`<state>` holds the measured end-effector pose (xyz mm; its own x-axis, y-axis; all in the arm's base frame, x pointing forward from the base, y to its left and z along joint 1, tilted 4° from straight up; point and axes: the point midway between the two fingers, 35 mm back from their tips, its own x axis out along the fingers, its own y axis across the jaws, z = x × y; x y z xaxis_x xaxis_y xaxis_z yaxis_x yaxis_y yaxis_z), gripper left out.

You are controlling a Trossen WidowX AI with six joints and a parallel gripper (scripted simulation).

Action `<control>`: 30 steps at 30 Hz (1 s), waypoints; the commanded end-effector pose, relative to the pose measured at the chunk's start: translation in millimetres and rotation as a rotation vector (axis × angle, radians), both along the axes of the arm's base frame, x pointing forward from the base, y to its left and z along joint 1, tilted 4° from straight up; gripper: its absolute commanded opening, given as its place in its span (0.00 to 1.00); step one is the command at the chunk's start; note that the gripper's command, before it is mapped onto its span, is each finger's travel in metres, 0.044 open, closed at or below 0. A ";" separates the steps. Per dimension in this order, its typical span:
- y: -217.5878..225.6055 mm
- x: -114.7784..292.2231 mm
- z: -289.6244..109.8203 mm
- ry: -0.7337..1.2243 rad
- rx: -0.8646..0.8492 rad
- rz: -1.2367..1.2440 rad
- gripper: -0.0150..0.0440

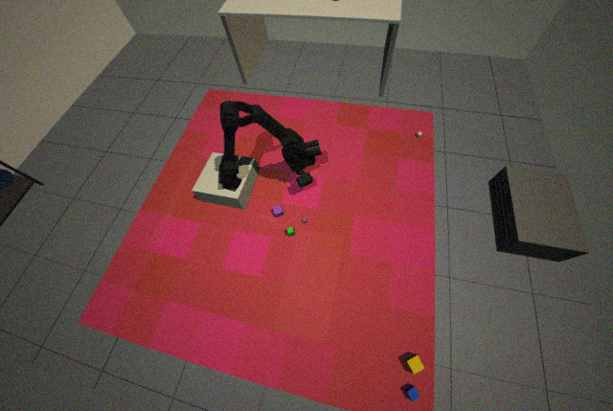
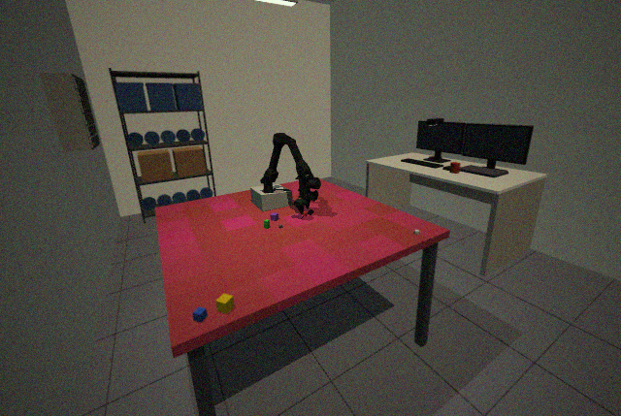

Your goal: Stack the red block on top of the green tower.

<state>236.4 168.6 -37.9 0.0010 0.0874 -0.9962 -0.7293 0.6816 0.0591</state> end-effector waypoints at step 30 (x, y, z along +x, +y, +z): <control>0.7 -2.4 -16.2 0.009 -0.001 -0.002 0.73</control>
<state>234.4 168.8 -54.2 -0.0057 0.0830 -0.9965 -0.7290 0.6818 0.0610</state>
